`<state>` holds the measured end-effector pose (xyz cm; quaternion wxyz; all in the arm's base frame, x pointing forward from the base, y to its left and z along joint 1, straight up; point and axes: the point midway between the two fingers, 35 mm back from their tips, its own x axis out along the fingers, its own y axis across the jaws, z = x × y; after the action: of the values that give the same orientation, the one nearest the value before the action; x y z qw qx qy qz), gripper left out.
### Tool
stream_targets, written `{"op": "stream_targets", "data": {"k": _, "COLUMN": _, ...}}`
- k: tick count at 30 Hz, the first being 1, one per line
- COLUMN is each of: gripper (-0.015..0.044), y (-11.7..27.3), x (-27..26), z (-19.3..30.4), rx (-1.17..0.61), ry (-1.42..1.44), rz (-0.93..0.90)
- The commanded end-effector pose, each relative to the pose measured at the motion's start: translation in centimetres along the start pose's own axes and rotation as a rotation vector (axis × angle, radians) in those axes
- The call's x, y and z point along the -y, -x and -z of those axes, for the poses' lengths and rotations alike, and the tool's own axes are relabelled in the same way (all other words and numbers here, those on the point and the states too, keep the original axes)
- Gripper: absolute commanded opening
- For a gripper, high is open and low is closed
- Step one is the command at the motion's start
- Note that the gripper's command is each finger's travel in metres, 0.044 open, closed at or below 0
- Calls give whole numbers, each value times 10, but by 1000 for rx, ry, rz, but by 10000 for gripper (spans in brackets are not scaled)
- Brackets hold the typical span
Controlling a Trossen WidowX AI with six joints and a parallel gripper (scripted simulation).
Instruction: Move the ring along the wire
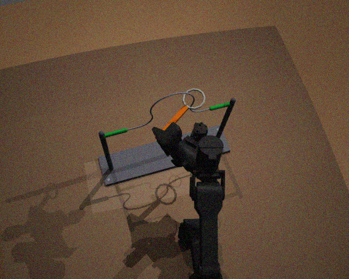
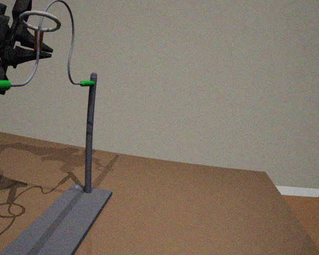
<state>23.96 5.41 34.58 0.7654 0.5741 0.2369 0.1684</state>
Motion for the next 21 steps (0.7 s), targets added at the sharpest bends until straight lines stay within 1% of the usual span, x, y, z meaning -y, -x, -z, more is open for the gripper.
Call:
{"op": "stream_targets", "data": {"k": 1, "gripper": -150, "y": -1, "x": 2, "z": -2, "rx": 3, "ry": 49, "rz": 32}}
{"op": "stream_targets", "data": {"k": 21, "gripper": -150, "y": -1, "x": 18, "z": -4, "rx": 21, "ry": 326, "rz": 207}}
